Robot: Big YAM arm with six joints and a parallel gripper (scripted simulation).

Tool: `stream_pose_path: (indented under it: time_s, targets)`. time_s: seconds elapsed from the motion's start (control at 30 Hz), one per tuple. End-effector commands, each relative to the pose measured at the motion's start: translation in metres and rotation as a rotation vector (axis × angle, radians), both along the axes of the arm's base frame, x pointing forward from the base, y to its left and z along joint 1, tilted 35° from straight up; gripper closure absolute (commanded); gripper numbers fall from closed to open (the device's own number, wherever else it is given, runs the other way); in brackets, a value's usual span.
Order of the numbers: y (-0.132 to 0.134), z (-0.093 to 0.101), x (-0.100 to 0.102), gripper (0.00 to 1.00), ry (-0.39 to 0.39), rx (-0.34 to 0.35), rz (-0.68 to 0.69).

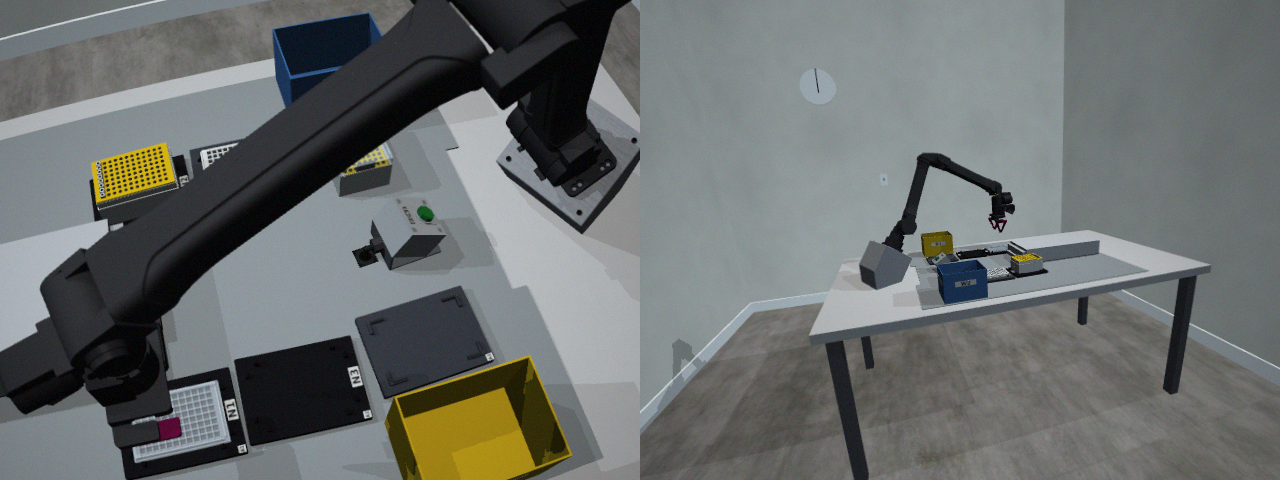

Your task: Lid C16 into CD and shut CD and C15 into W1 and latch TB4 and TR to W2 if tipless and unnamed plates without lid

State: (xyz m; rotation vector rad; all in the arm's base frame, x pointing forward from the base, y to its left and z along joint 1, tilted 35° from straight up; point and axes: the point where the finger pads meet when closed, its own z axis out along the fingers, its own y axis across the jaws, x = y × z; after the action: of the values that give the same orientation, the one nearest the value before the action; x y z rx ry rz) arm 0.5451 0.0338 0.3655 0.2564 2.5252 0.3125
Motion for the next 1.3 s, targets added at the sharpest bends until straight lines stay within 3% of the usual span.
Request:
stream_pose_path:
  time_s: [0.0, 1.27]
  targets:
    - [0.003, -0.011, 0.009, 0.00, 0.007, 0.003, -0.005]
    - [0.011, -0.049, 0.034, 0.00, 0.007, 0.003, -0.003]
